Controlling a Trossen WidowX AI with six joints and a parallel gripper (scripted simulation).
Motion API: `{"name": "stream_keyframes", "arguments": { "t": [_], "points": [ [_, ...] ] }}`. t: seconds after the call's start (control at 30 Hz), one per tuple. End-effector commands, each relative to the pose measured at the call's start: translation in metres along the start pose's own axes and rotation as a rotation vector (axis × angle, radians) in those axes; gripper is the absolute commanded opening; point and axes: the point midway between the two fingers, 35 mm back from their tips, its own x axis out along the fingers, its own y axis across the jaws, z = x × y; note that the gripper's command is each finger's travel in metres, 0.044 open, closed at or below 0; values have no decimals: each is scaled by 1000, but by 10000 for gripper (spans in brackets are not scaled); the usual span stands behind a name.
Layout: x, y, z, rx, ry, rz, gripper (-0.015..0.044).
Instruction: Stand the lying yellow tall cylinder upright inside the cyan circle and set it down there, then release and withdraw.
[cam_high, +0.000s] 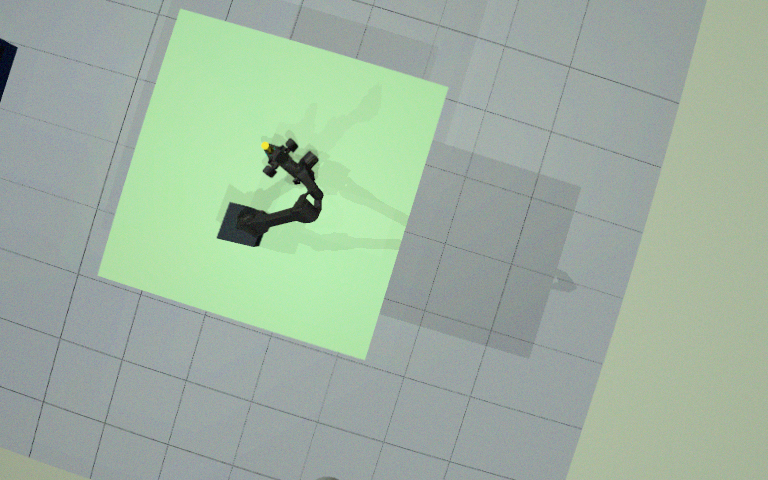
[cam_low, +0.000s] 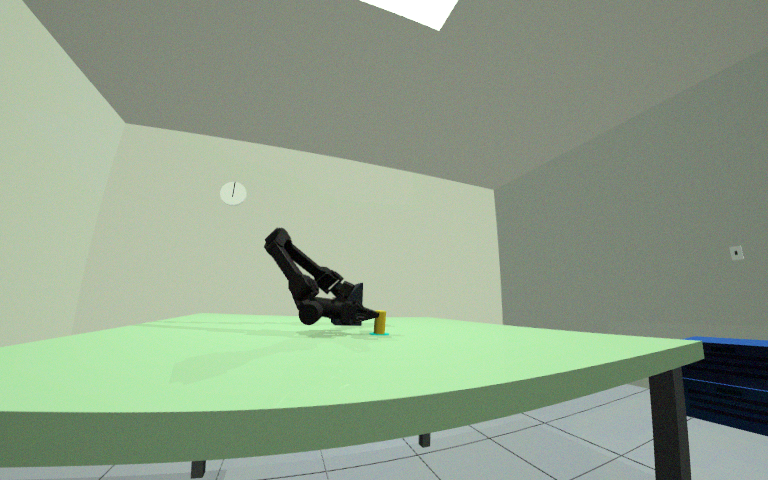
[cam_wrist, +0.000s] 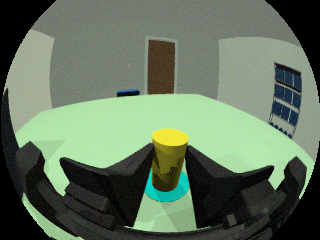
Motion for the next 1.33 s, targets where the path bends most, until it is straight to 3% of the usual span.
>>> {"name": "stream_keyframes", "arguments": {
  "t": [0.0,0.1,0.47,0.67,1.13,1.3],
  "points": [
    [0,-1,0,-7,-1,1,105],
    [0,-1,0,-7,-1,1,105],
    [0,-1,0,-7,-1,1,394],
    [0,-1,5,-9,-1,1,400],
    [-8,2,89,-25,-15,-7,400],
    [12,6,86,101,185,121,400]
  ]
}}
